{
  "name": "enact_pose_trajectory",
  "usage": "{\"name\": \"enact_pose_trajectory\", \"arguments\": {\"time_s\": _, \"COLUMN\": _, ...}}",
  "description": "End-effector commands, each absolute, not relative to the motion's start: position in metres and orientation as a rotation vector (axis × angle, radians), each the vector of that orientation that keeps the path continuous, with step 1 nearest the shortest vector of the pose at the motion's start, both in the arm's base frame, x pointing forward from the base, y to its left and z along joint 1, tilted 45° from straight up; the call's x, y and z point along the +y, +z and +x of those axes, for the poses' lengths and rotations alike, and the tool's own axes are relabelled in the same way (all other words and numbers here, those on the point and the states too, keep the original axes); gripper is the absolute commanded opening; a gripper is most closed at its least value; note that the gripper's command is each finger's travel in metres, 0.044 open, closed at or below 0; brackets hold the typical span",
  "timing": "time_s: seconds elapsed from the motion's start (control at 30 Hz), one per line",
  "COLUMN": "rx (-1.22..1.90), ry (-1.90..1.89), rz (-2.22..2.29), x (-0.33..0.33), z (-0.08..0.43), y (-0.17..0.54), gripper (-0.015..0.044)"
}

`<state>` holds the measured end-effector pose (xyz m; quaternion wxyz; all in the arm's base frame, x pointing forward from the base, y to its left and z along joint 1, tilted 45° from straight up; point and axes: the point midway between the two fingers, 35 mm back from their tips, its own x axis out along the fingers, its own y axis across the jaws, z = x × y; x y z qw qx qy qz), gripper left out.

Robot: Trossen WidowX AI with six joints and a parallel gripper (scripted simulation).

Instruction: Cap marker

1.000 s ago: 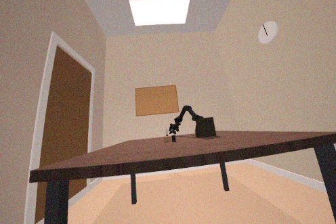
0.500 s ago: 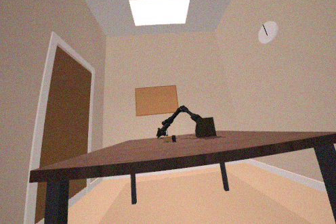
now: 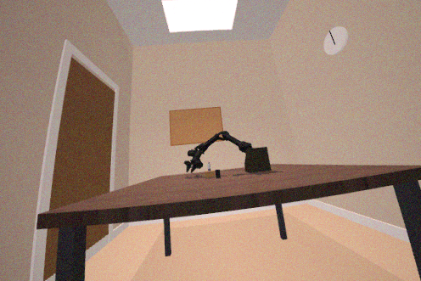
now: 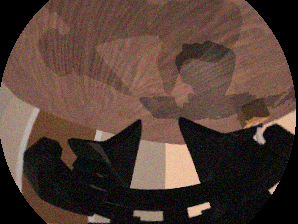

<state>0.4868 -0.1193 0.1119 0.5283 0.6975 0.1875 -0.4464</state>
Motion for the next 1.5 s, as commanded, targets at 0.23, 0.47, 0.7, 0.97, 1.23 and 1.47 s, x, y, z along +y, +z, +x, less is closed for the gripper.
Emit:
{"name": "enact_pose_trajectory", "arguments": {"time_s": 0.23, "rx": 0.801, "ry": -1.223, "rz": 1.247, "x": 0.018, "z": 0.431, "y": 0.017, "gripper": 0.0248}}
{"name": "enact_pose_trajectory", "arguments": {"time_s": 0.47, "rx": 0.919, "ry": -1.255, "rz": 0.931, "x": 0.077, "z": 0.378, "y": -0.02, "gripper": 0.0248}}
{"name": "enact_pose_trajectory", "arguments": {"time_s": 0.7, "rx": 0.882, "ry": -1.258, "rz": 0.5, "x": 0.127, "z": 0.301, "y": -0.047, "gripper": 0.0248}}
{"name": "enact_pose_trajectory", "arguments": {"time_s": 0.97, "rx": 0.832, "ry": -1.222, "rz": 0.338, "x": 0.139, "z": 0.273, "y": -0.051, "gripper": 0.0248}}
{"name": "enact_pose_trajectory", "arguments": {"time_s": 1.23, "rx": 0.831, "ry": -1.222, "rz": 0.337, "x": 0.115, "z": 0.277, "y": -0.076, "gripper": 0.0248}}
{"name": "enact_pose_trajectory", "arguments": {"time_s": 1.47, "rx": 0.83, "ry": -1.222, "rz": 0.337, "x": 0.104, "z": 0.277, "y": -0.087, "gripper": 0.0248}}
